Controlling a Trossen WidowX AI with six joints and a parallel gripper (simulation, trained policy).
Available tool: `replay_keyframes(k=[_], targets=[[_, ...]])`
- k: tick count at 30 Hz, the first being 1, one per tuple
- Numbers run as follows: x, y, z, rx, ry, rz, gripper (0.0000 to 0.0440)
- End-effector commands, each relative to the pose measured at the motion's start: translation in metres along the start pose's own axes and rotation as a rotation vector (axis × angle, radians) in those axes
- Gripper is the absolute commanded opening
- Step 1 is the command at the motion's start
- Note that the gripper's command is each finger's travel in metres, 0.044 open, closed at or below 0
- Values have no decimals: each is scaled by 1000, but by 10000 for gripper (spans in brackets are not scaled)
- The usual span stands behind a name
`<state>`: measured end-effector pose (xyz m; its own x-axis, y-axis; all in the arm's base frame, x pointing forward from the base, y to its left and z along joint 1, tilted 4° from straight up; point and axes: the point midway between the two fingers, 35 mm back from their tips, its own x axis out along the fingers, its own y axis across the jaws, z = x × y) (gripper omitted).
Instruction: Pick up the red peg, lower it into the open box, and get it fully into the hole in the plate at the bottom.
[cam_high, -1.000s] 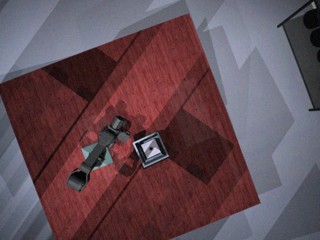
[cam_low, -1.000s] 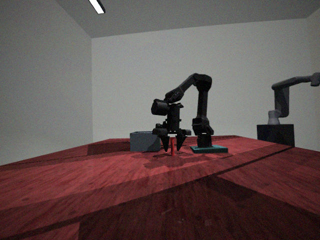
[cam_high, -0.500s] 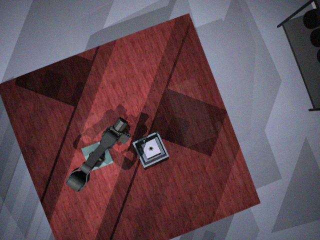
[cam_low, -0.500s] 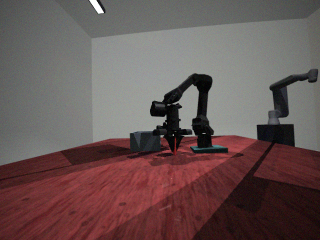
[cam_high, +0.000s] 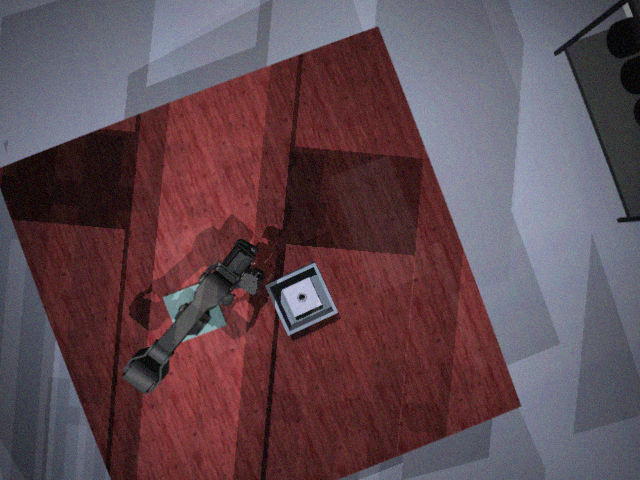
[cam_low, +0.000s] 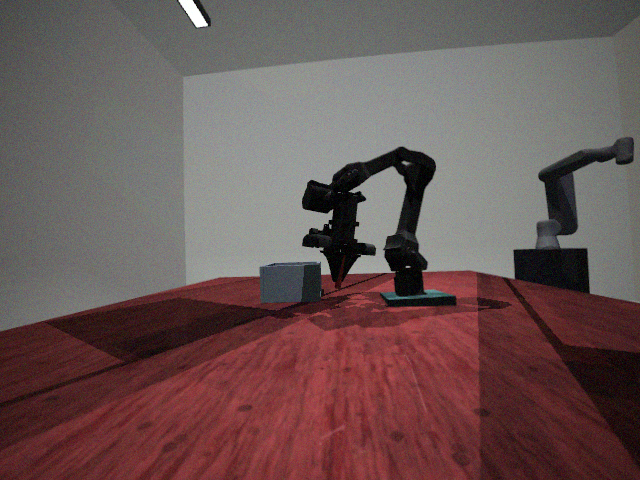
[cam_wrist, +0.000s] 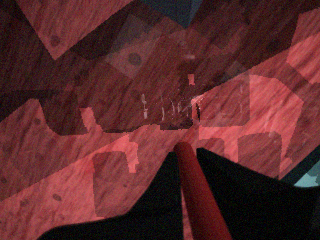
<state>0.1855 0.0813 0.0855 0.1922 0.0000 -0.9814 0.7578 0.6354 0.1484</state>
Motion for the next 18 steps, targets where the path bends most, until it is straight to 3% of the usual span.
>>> replay_keyframes(k=[1, 10, 18], targets=[[-19, 5, 13, -22, -45, 38, 0], [-53, 12, 42, -36, -126, 79, 0], [-65, 15, 76, 2, -181, 89, 0]])
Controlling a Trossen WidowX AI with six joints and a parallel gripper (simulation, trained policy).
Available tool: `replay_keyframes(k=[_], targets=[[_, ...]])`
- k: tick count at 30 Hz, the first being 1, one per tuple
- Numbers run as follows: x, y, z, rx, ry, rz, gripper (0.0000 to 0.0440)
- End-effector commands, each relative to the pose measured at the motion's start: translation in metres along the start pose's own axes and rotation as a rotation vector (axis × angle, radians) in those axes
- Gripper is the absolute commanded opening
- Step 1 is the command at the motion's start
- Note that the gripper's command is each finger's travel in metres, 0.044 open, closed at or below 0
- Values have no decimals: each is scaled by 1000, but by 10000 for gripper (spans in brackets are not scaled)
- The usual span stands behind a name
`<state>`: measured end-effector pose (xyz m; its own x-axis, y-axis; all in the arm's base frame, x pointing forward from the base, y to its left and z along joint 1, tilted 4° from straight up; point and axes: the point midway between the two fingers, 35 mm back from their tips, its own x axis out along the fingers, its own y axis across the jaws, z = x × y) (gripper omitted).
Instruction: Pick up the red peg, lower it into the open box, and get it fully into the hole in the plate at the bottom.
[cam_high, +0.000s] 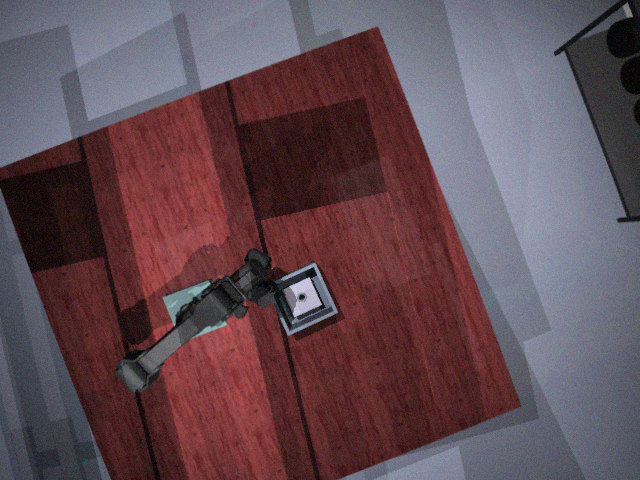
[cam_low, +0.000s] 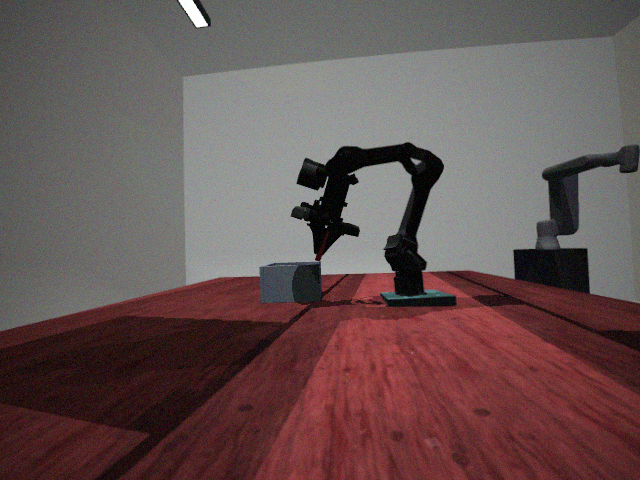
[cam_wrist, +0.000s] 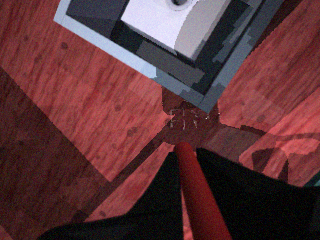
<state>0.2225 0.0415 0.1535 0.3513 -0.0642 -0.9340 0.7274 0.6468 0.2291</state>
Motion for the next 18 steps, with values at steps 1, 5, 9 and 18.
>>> replay_keyframes(k=[1, 5, 9, 18], targets=[[-3, 2, 18, 18, -31, 1, 0], [-1, 2, 34, 42, -52, -2, 0], [2, 1, 48, 67, -71, -4, 0], [15, -2, 76, 122, -107, -10, 0]])
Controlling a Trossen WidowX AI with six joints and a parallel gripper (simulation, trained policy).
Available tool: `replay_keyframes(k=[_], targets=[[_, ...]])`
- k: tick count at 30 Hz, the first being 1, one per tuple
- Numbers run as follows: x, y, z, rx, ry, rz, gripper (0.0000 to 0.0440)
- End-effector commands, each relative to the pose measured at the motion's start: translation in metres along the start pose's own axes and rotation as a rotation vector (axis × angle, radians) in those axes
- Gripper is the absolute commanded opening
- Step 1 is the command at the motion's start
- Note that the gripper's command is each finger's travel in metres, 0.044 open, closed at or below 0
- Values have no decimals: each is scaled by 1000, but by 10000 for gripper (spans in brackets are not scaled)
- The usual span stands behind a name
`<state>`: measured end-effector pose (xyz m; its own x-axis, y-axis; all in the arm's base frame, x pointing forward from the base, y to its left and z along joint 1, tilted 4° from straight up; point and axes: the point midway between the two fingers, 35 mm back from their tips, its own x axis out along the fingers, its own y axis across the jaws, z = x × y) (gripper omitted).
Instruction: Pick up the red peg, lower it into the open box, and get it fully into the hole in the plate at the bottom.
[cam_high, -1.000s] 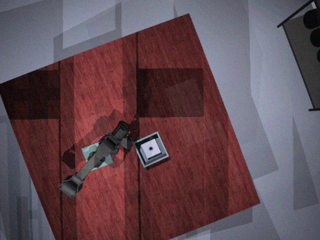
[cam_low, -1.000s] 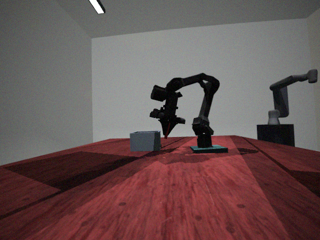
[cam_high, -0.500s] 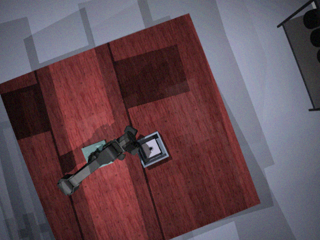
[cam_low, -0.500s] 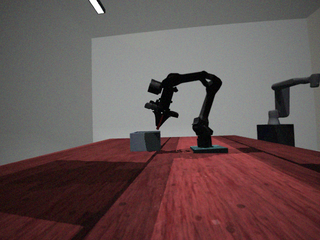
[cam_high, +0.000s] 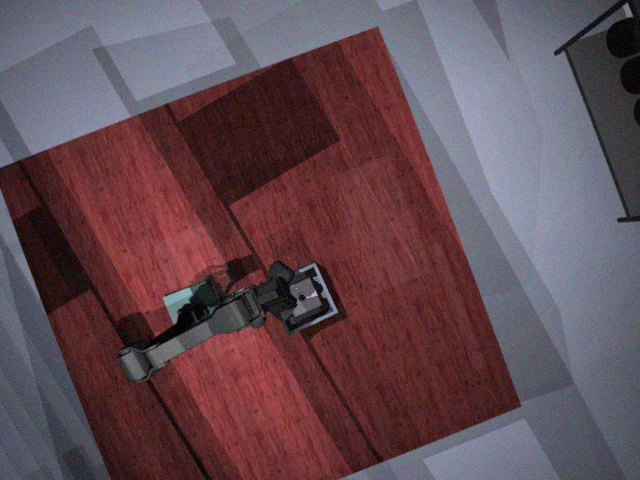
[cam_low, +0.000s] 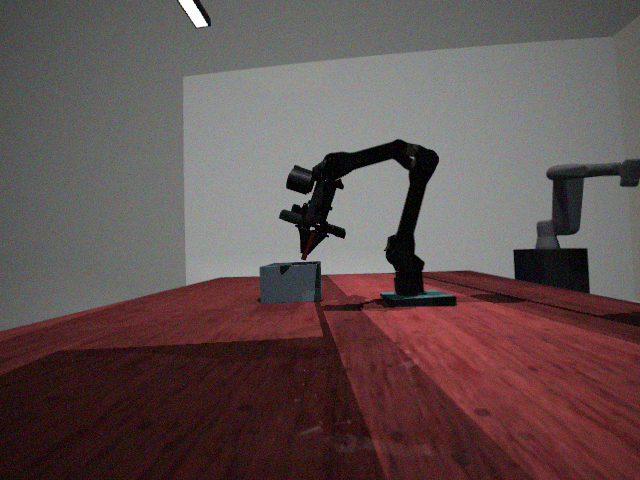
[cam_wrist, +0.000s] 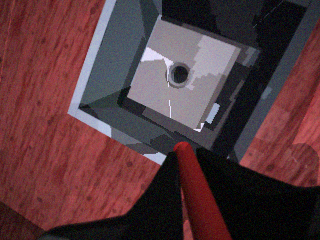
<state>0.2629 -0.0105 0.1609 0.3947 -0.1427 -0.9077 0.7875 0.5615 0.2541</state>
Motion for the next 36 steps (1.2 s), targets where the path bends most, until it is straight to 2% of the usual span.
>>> replay_keyframes(k=[1, 17, 31, 33, 36], targets=[[7, 1, 13, 20, -17, -3, 0], [39, -3, 46, 95, -19, -26, 11], [71, -9, 52, 94, 38, -86, 5], [76, -10, 52, 86, 46, -98, 19], [80, -11, 52, 70, 57, -113, 84]])
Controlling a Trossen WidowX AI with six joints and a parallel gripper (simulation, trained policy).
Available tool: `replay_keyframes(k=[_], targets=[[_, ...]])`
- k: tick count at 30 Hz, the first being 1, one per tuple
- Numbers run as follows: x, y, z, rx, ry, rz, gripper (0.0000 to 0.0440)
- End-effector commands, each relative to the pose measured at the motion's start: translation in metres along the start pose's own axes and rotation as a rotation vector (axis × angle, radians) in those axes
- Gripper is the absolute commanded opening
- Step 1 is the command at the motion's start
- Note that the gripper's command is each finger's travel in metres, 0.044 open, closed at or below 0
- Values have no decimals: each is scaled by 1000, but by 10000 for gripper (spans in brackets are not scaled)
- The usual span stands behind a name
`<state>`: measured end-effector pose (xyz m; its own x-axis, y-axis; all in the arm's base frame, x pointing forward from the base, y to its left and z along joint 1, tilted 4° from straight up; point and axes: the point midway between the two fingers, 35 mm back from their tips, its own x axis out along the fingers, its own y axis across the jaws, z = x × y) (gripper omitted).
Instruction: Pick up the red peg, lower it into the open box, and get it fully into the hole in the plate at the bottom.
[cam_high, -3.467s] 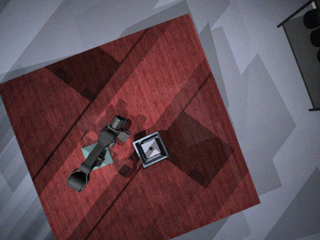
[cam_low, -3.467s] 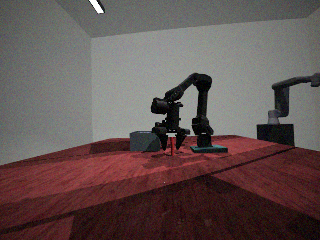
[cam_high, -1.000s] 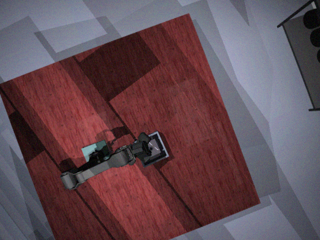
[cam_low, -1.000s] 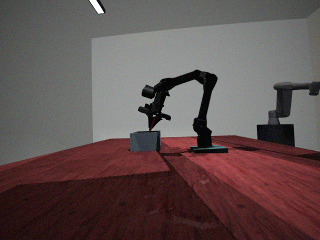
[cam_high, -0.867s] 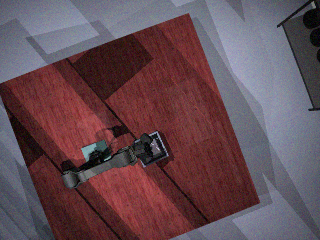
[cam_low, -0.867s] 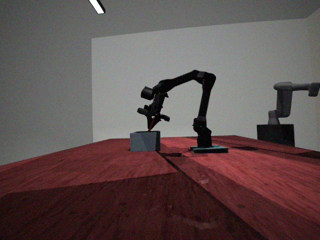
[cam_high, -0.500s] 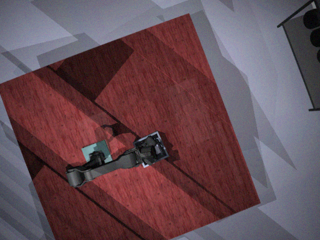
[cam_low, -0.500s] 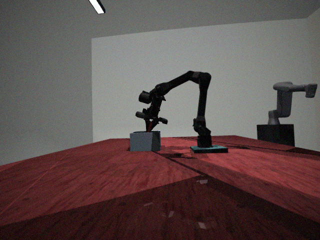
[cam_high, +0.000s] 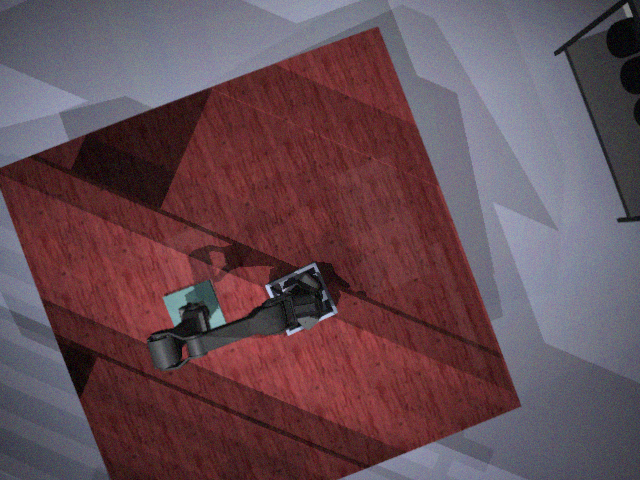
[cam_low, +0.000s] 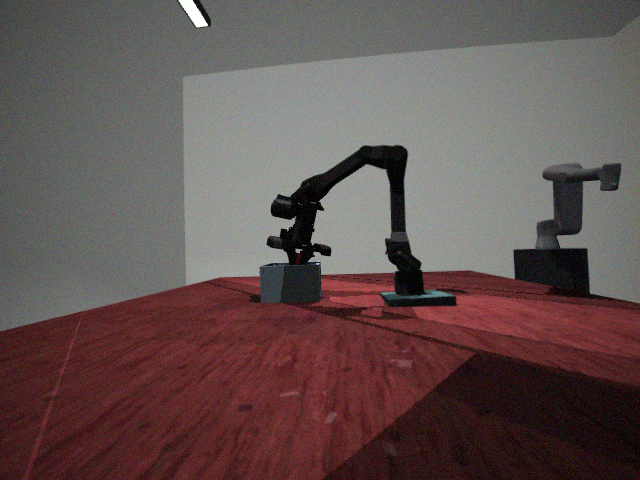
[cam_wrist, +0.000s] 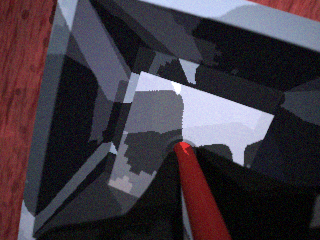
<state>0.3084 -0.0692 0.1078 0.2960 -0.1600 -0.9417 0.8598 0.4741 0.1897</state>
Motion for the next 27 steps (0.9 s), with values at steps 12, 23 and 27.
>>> replay_keyframes(k=[12, 23, 27], targets=[[5, 5, 14, -90, 31, -63, 164], [1, 19, 33, -139, 46, -63, 163], [1, 20, 39, -152, 52, -73, 164]])
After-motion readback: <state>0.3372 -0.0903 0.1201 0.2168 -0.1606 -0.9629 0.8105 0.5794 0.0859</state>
